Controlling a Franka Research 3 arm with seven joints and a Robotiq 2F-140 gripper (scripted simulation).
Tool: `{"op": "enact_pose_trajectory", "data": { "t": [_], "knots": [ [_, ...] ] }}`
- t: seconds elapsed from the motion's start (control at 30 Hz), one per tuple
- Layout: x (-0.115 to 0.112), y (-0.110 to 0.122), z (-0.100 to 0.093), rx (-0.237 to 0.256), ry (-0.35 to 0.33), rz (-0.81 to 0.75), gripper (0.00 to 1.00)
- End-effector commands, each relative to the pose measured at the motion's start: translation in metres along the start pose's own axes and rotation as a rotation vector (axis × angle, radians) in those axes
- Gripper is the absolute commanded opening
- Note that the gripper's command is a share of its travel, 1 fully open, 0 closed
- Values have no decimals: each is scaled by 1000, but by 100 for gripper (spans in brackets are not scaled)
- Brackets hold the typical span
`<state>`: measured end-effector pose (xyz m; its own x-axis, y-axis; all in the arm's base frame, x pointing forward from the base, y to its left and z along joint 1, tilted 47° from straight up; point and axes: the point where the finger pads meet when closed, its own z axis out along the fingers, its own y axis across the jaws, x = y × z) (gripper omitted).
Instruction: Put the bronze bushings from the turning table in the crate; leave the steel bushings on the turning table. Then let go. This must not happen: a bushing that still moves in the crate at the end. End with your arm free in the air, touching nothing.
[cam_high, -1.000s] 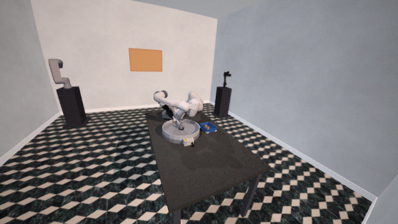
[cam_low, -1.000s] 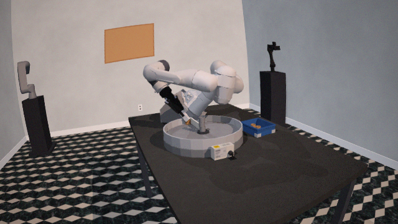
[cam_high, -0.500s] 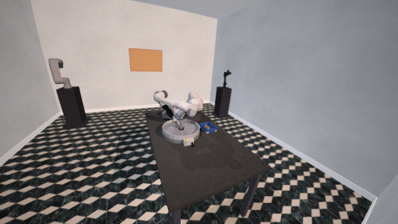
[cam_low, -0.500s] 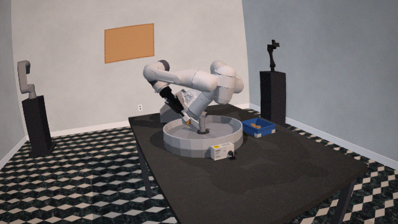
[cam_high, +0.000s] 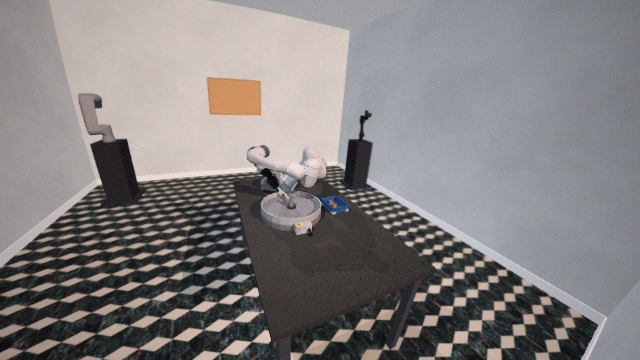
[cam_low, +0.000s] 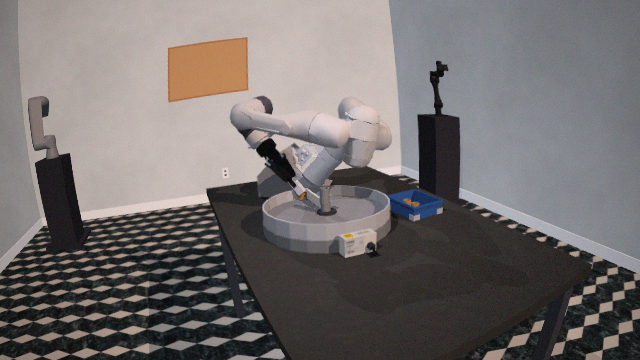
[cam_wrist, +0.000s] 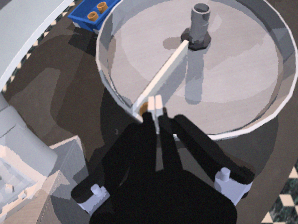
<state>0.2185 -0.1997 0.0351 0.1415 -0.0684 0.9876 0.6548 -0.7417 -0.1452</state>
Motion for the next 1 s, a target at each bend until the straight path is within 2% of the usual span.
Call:
{"op": "enact_pose_trajectory", "data": {
  "t": [0.0, 0.4, 0.47, 0.73, 0.97],
  "knots": [
    [3, -2, -5, 1, -1, 10, 0],
    [34, -2, -42, 1, -1, 10, 0],
    [34, -2, -42, 1, -1, 10, 0],
    [59, -2, -71, 1, -1, 10, 0],
    [70, -2, -84, 1, -1, 10, 0]
  ]
}}
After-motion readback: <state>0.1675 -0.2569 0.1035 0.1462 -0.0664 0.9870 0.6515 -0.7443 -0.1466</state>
